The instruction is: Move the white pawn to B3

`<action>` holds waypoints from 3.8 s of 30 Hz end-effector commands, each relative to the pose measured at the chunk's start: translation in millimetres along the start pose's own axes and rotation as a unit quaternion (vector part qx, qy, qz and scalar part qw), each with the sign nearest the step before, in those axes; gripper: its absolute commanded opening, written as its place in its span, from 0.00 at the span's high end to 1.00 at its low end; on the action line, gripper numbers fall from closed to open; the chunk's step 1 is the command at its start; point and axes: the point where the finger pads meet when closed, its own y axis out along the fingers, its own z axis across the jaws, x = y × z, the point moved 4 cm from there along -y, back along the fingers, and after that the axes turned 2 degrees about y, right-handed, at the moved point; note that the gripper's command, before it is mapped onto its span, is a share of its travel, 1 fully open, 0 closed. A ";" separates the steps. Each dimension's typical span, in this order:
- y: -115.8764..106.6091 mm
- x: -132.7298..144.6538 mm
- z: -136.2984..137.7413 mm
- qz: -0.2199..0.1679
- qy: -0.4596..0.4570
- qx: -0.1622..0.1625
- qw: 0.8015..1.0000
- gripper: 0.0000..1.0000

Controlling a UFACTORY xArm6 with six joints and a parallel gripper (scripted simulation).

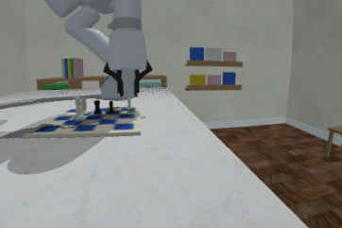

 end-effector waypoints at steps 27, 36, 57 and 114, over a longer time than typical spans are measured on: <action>-1.1 1.7 0.5 -0.001 0.000 0.001 1.000 0.66; -1.1 2.2 0.6 -0.001 0.000 0.001 1.000 0.66; -1.1 2.2 0.6 -0.001 0.000 0.001 1.000 0.66; 31.7 2.3 0.7 -0.001 0.000 0.001 1.000 0.66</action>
